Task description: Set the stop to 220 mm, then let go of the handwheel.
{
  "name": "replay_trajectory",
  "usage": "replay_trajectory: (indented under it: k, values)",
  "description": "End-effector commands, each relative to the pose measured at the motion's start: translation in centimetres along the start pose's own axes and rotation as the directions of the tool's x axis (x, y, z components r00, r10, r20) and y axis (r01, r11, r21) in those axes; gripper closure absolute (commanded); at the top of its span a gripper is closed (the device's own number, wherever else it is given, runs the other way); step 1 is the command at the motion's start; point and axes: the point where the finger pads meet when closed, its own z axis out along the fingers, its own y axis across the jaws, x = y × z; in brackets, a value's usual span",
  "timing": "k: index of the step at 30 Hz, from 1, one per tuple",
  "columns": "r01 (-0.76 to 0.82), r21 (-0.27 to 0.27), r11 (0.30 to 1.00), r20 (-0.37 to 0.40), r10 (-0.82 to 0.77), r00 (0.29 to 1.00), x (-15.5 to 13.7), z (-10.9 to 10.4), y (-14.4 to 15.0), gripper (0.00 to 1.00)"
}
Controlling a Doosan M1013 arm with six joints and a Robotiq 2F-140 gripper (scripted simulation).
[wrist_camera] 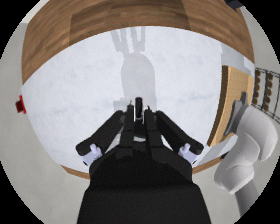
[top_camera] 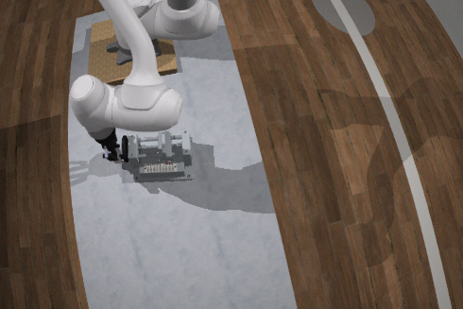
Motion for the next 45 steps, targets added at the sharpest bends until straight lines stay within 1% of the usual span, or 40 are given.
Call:
replay_trajectory:
  k: [1,10,22,34,37,40,45]
  values:
    - [0.001,-0.005,1.000,0.000,-0.001,1.000,0.0,0.4,1.1,0.96]
    - [0.001,-0.005,1.000,0.000,-0.001,1.000,0.0,0.3,2.6,0.96]
    - [0.001,-0.005,1.000,0.000,-0.001,1.000,0.0,-0.6,3.9,0.96]
    - [0.001,-0.005,1.000,0.000,-0.001,1.000,0.0,-2.6,4.6,0.96]
    - [0.001,-0.005,1.000,0.000,-0.001,1.000,0.0,-3.4,4.5,0.96]
    - [0.001,-0.005,1.000,0.000,-0.001,1.000,0.0,-3.6,4.4,0.96]
    - [0.001,-0.005,1.000,0.000,-0.001,1.000,0.0,-4.9,3.6,0.96]
